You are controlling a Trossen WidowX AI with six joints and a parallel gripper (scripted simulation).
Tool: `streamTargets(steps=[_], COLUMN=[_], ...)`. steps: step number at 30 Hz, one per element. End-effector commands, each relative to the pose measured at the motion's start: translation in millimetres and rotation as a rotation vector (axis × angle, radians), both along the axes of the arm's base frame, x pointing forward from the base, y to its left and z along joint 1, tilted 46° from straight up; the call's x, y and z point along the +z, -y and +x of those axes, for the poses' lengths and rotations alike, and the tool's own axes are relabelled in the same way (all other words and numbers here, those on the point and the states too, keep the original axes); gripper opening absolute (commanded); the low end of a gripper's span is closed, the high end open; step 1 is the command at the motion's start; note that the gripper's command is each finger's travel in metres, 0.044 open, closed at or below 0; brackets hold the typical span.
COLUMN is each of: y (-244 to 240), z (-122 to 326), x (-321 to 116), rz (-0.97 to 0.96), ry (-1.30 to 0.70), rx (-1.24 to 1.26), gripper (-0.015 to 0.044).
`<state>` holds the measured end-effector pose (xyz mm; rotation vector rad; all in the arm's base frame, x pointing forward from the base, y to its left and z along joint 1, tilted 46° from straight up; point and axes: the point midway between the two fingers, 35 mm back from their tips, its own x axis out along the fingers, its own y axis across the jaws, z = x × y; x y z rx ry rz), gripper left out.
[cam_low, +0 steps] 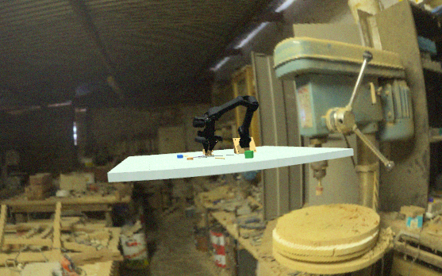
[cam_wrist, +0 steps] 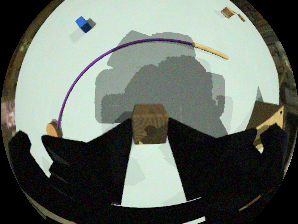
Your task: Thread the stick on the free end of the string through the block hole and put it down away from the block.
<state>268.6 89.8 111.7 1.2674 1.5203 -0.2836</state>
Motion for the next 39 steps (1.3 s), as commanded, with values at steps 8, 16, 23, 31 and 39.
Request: streamTargets(steps=[8,16,23,31,39], y=[-8,-14,-20,-24,-28], z=[-7,-10,-13,-16,-18], x=[4,6,7,8,7], rz=[-0.141,-0.225,-0.312,-0.376,-0.454], ry=[0.076,0.12,0.159,0.192,0.213], rx=[-0.082,-0.131,-0.178,-0.217,-0.255], gripper=[0.0,0.0,0.0,0.0,0.0])
